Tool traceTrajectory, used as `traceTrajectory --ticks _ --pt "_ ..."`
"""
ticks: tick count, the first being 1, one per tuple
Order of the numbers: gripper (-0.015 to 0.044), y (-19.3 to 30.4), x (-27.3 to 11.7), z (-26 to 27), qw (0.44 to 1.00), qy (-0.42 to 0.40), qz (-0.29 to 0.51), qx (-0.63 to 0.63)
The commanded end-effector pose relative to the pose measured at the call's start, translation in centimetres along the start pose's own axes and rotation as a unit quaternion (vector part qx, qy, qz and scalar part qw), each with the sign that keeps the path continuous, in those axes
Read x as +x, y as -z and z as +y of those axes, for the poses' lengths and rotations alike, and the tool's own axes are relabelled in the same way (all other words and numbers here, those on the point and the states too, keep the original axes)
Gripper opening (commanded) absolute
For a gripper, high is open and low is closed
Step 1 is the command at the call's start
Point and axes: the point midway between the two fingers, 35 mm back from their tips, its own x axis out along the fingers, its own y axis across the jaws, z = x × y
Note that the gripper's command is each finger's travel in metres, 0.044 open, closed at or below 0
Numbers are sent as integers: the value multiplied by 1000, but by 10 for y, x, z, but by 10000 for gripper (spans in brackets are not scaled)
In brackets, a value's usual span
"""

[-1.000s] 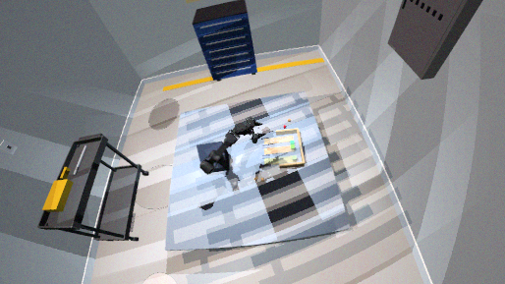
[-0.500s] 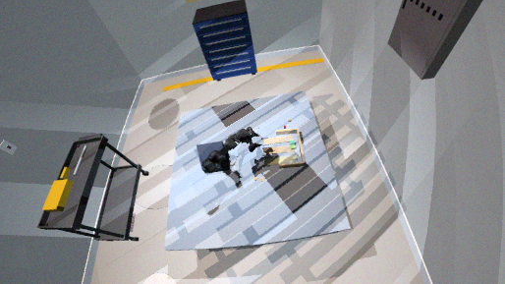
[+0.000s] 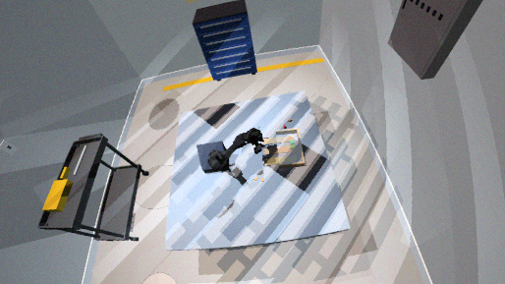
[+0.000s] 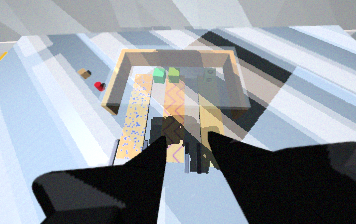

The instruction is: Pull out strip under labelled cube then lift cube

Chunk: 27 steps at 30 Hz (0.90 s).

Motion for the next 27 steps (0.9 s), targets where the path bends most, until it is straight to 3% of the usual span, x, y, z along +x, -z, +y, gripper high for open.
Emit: traceTrajectory --ticks 1,4,11,27 --pt "85 8 39 -22 992 4 127 17" --pt "6 16 56 -39 980 9 198 28" --pt "0 35 74 -75 939 22 338 54" --pt "0 37 74 -76 935 23 350 56"
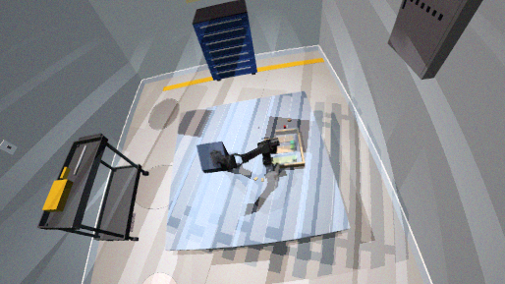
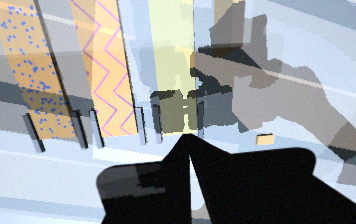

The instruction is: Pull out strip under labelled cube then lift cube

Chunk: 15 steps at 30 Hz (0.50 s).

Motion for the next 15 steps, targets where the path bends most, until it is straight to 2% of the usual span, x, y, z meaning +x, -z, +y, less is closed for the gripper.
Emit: traceTrajectory --ticks 1,15 --pt "0 1 3 0 1000 -2 10 3" --pt "0 0 25 2 1000 -3 10 3"
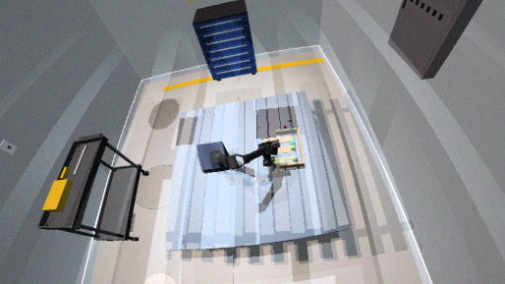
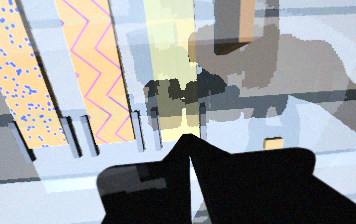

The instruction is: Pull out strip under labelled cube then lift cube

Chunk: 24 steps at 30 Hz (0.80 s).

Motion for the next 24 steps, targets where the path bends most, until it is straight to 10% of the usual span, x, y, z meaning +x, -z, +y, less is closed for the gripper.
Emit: traceTrajectory --ticks 1,24 --pt "0 2 10 2 1000 -2 4 -5" --pt "0 4 48 3 1000 -1 4 -5"
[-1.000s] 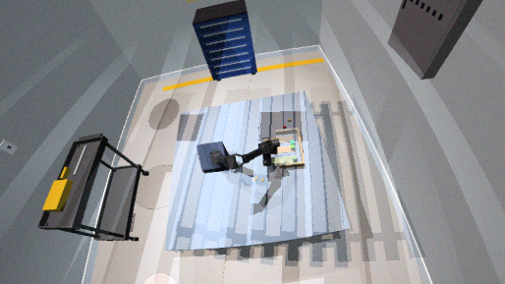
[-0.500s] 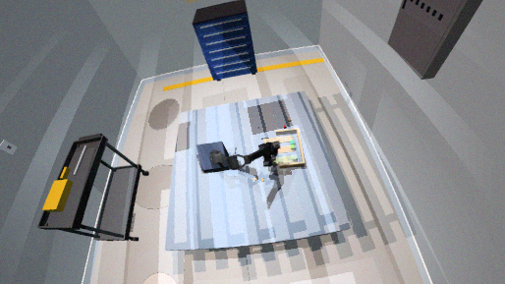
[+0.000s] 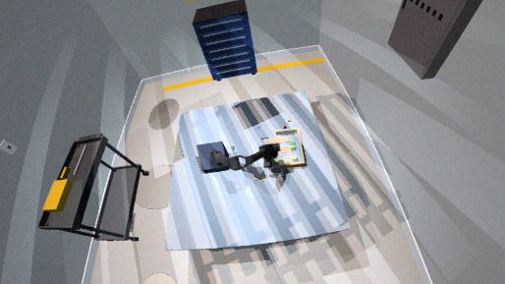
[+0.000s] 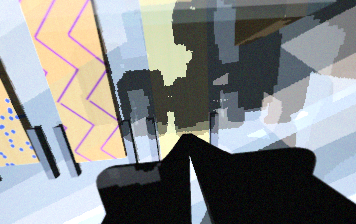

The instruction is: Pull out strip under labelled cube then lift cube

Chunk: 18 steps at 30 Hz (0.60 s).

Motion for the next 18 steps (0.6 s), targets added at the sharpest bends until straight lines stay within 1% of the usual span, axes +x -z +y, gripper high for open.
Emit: traceTrajectory --ticks 1,5,18 --pt "0 3 10 1 1000 -1 4 -5" --pt "0 4 16 1 1000 0 4 -5" --pt "0 4 16 1 1000 0 4 -5"
